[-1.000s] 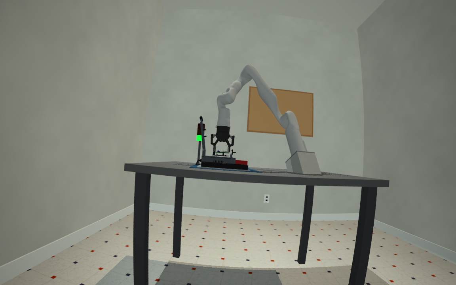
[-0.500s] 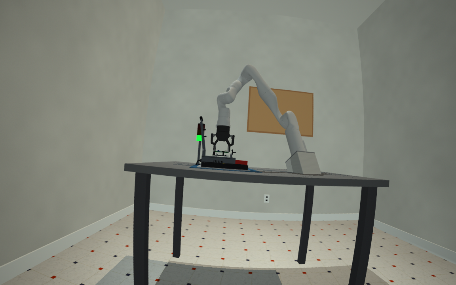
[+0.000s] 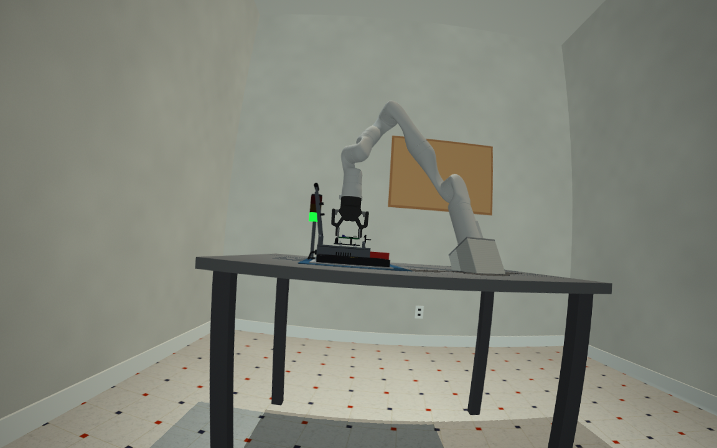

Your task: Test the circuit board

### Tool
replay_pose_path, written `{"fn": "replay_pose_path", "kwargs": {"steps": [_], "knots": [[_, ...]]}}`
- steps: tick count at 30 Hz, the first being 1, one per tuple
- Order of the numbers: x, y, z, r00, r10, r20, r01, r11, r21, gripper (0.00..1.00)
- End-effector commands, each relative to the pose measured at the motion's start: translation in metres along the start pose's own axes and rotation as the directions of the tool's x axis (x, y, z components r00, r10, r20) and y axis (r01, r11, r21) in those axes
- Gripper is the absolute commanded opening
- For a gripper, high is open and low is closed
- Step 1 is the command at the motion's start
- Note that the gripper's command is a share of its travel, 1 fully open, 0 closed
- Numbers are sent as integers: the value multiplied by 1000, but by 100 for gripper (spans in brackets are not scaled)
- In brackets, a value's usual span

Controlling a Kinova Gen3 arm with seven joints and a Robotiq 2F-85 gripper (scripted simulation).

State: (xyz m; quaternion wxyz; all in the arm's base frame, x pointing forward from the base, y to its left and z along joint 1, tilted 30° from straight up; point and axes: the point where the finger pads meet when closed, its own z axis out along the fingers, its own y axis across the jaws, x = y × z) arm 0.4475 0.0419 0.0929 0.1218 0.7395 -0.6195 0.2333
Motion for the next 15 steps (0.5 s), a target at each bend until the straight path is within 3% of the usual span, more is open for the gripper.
{"fn": "replay_pose_path", "kwargs": {"steps": [1,8,15], "knots": [[0,-1,-1,1000,0,1,0,1000,2,77],[0,-1,-7,1000,0,1,0,1000,2,77],[0,-1,-29,1000,0,1,0,1000,2,77]]}}
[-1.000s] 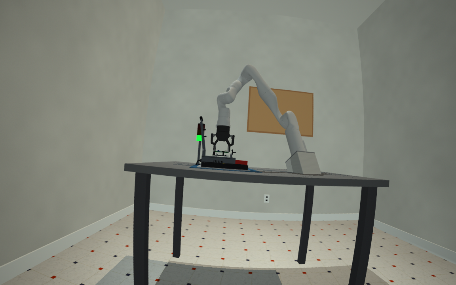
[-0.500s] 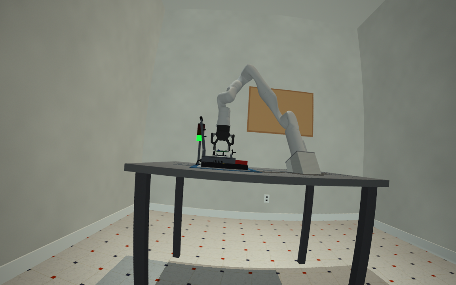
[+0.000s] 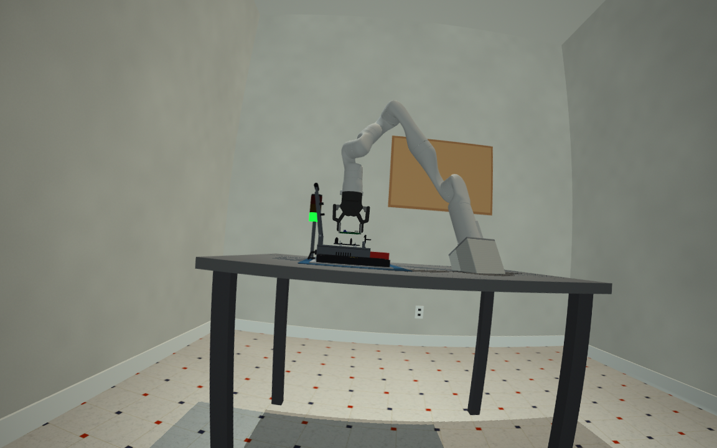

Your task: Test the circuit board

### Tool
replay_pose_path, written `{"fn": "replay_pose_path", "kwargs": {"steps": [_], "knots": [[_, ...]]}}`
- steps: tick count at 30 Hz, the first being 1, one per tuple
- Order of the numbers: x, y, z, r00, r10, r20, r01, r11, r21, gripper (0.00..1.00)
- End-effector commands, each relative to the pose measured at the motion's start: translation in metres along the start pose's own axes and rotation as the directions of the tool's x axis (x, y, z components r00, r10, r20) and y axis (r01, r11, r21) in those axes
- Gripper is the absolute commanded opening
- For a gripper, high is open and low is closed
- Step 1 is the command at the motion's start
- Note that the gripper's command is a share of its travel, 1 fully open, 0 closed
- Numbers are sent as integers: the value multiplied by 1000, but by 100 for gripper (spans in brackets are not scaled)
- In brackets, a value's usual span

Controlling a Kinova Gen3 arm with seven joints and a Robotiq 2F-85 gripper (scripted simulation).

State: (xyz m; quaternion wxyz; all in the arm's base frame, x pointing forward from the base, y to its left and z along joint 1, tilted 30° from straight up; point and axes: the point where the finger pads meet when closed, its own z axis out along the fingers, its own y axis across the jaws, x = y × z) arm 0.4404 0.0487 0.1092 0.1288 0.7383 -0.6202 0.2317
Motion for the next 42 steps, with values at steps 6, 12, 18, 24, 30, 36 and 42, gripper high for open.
{"fn": "replay_pose_path", "kwargs": {"steps": [6,12,18,24,30,36,42], "knots": [[-1,-4,-35,1000,1,8,-1,1000,16,77],[-1,-4,-49,1000,1,8,-1,1000,16,77],[-1,-3,-61,1000,1,8,-1,1000,16,77],[-1,-3,-62,1000,1,8,-1,1000,16,77],[-1,-3,-62,1000,1,8,-1,1000,16,77],[-1,-3,-62,1000,1,8,-1,1000,16,77],[-1,-3,-62,1000,1,8,-1,1000,16,77]]}}
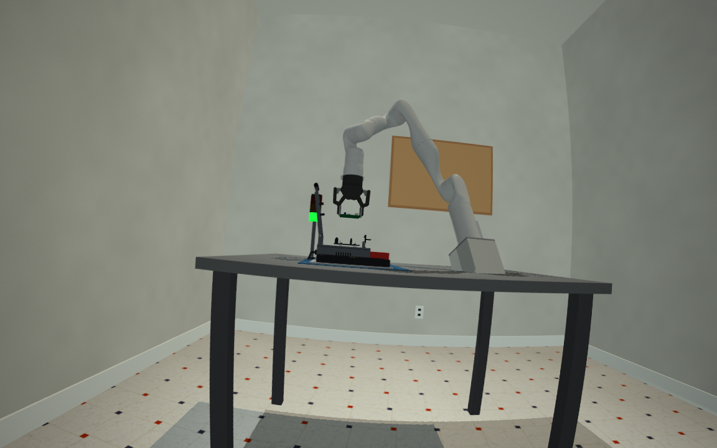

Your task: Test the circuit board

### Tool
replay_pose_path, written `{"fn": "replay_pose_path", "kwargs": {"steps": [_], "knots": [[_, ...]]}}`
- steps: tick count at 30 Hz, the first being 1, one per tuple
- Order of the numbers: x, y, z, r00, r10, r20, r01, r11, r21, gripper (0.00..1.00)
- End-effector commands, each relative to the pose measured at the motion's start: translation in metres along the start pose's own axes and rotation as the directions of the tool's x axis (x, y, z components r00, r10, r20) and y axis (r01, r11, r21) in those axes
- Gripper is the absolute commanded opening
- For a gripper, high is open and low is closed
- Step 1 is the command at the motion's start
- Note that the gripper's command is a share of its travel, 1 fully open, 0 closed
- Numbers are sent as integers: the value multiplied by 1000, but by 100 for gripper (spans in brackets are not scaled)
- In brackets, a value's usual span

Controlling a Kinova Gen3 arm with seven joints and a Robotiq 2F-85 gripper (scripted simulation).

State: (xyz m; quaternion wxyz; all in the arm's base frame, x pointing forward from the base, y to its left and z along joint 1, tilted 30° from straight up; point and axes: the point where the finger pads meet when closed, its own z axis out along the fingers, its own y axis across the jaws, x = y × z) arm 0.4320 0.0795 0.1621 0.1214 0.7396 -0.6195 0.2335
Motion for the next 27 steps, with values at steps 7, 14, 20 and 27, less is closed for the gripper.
{"fn": "replay_pose_path", "kwargs": {"steps": [7,14,20,27], "knots": [[4,-1,1,1000,0,1,0,1000,2,77],[27,-6,8,1000,0,1,0,1000,2,77],[48,-11,14,1000,0,1,0,1000,2,77],[95,-22,28,1000,0,1,0,1000,2,77]]}}
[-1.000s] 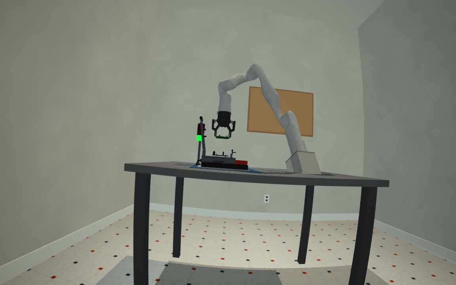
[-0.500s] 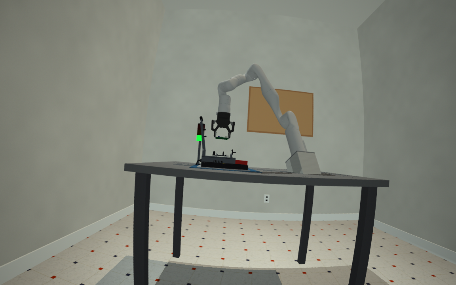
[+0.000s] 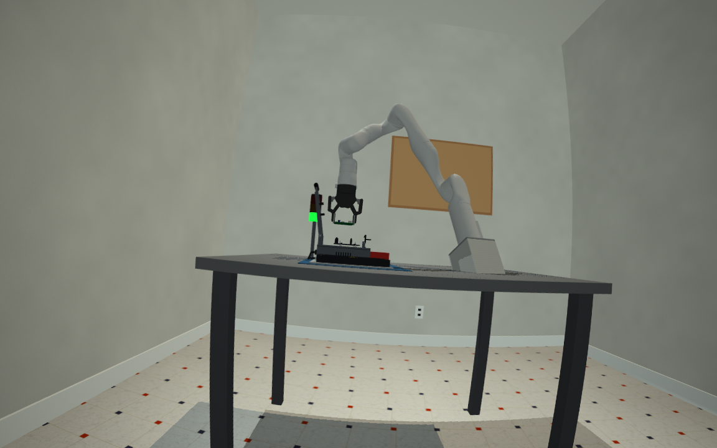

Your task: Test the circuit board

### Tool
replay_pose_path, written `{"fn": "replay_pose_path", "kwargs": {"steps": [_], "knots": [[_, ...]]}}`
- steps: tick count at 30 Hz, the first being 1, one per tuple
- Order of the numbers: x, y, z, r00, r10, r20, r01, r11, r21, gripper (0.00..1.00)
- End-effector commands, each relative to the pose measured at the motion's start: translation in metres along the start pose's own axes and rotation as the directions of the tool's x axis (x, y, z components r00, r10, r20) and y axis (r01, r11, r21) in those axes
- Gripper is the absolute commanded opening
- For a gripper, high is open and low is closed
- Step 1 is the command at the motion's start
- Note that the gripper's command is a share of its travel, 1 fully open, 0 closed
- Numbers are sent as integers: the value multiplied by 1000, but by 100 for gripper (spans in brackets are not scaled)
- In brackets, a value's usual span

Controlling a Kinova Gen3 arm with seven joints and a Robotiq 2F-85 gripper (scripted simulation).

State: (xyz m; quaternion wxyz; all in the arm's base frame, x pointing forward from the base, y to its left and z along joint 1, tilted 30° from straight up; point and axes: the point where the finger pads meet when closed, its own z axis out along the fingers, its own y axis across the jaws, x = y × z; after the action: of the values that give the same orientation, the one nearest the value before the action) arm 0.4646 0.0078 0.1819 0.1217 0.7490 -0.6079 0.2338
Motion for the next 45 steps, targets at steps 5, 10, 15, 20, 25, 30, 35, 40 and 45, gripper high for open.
{"fn": "replay_pose_path", "kwargs": {"steps": [5,10,15,20,25,30,35,40,45], "knots": [[53,-8,16,1000,29,0,-29,1000,-6,77],[71,-12,21,1000,29,0,-29,1000,-6,77],[97,-17,29,1000,29,0,-29,1000,-6,77],[114,-20,34,1000,29,0,-29,1000,-6,77],[120,-21,36,1000,29,0,-29,1000,-6,77],[125,-22,38,1000,29,0,-29,1000,-6,77],[125,-22,38,1000,29,0,-29,1000,-6,77],[125,-22,38,1000,29,0,-29,1000,-6,77],[125,-22,38,1000,29,0,-29,1000,-6,77]]}}
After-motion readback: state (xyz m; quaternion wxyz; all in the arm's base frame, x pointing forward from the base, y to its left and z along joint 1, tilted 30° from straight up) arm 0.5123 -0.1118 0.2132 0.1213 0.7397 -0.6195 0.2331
